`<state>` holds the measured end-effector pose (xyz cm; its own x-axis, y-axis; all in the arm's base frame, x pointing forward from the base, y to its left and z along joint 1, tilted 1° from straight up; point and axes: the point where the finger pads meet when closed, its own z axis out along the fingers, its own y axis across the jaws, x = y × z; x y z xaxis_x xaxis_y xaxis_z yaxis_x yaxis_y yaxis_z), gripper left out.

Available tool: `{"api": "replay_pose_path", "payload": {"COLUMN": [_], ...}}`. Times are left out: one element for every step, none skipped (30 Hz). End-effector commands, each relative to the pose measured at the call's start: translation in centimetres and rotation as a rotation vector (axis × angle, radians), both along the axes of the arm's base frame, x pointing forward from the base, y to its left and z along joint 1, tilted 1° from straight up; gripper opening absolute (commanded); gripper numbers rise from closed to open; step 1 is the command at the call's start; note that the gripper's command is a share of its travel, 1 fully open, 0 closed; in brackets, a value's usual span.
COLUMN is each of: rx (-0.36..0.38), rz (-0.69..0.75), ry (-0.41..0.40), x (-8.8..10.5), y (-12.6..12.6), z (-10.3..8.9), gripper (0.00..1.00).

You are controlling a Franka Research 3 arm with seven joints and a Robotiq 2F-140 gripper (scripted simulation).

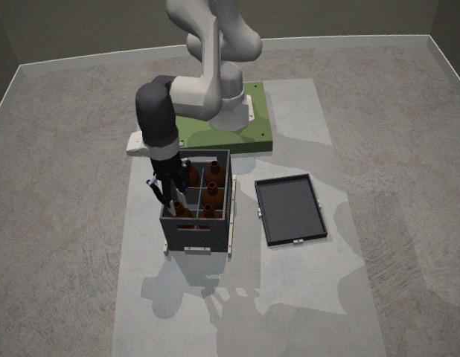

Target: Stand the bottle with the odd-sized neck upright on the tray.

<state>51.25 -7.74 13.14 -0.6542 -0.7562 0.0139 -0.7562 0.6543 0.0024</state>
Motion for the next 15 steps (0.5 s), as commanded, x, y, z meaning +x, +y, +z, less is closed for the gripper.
{"api": "replay_pose_path", "payload": {"rx": [-0.002, -0.002, -0.002, -0.002, -0.002, -0.002, -0.002, -0.002, -0.002, -0.002, -0.002, -0.002, -0.002, -0.002, -0.002], "rz": [0.005, 0.005, 0.005, 0.005, 0.005, 0.005, 0.005, 0.005, 0.005, 0.005, 0.005, 0.005, 0.005, 0.005, 0.005], "ry": [0.000, 0.000, 0.000, 0.000, 0.000, 0.000, 0.000, 0.000, 0.000, 0.000, 0.000, 0.000, 0.000, 0.000, 0.000], "x": [0.0, 0.0, 0.0, 0.0, 0.0, 0.0, 0.0, 0.0, 0.0, 0.0, 0.0, 0.0, 0.0, 0.0, 0.0], "y": [0.0, 0.0, 0.0, 0.0, 0.1, 0.1, 0.1, 0.1, 0.1, 0.1, 0.1, 0.1, 0.1, 0.1, 0.1], "z": [0.7, 0.8, 0.9, 1.0, 1.2, 1.3, 1.4, 1.5, 1.5, 1.5, 1.5, 1.6, 1.7, 1.8, 1.9], "gripper": [0.10, 0.10, 0.10, 0.10, 0.10, 0.10, 0.10, 0.10, 0.10, 0.10, 0.10, 0.10, 0.10, 0.10, 0.10]}}
